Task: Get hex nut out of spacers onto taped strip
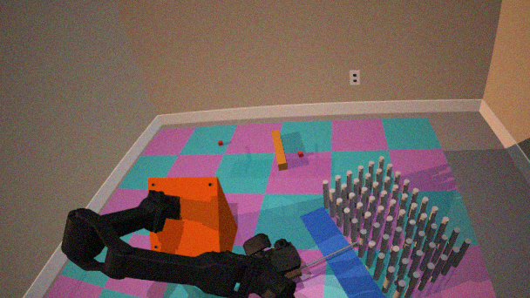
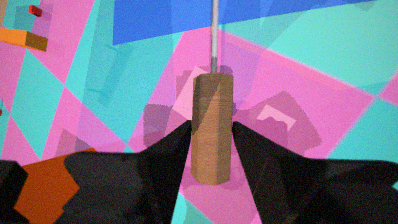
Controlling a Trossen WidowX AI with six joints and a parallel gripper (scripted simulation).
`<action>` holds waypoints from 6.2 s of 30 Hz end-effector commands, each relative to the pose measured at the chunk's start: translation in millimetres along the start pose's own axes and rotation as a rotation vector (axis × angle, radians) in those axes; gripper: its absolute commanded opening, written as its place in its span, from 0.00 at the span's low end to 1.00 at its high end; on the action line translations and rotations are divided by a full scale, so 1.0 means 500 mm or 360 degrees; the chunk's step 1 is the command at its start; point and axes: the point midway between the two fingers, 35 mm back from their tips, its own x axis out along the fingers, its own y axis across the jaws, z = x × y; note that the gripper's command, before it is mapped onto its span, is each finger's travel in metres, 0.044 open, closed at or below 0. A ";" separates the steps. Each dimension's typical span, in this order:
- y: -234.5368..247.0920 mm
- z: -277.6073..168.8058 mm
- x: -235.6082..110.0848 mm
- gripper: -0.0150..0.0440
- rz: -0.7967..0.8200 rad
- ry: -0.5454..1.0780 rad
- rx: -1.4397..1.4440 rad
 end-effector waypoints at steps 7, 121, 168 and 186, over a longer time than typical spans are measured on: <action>-0.003 0.019 0.006 0.25 -0.0004 -0.0008 0.0003; -0.004 0.174 0.074 0.25 -0.0006 -0.0017 0.0007; -0.009 0.185 0.118 0.25 -0.0005 -0.0017 0.0000; -0.011 0.162 0.108 0.25 -0.0006 -0.0016 0.0003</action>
